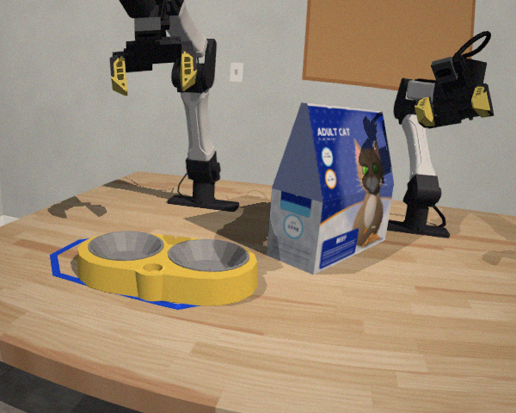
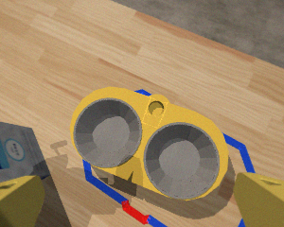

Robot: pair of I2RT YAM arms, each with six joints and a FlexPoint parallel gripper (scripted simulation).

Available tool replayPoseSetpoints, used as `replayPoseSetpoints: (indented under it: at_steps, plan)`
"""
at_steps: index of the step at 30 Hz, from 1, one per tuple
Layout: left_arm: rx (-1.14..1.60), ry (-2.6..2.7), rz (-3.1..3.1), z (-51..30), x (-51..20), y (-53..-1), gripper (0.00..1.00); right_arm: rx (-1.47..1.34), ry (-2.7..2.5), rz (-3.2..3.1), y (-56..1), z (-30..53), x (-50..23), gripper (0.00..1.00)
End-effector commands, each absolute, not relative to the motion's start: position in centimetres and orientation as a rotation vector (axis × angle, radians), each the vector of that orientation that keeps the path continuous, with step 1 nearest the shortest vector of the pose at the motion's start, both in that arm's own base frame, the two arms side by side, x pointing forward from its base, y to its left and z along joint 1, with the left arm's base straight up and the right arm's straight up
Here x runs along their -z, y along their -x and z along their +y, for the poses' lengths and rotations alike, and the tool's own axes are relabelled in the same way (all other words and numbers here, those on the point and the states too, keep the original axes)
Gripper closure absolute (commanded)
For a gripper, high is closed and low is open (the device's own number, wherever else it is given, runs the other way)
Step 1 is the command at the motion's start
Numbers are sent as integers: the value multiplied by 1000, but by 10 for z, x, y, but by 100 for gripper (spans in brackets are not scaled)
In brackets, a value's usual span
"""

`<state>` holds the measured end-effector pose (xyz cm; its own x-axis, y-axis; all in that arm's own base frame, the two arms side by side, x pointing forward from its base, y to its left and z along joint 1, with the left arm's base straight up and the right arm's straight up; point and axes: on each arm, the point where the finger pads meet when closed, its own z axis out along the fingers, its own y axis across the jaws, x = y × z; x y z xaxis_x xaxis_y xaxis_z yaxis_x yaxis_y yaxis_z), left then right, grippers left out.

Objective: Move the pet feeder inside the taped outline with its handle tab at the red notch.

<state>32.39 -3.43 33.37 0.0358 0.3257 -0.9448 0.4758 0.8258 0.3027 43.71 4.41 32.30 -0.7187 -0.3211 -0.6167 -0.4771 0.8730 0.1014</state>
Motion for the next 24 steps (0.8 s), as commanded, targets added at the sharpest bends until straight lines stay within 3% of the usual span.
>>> replayPoseSetpoints:
  at_steps: [1,24]
  plan:
    - [123,-659,1551,-35,-339,-323,0,-329,579,2406,-436,44,-331,0]
    - [172,-591,1668,-37,-337,-331,0,-236,491,2366,-453,40,-334,0]
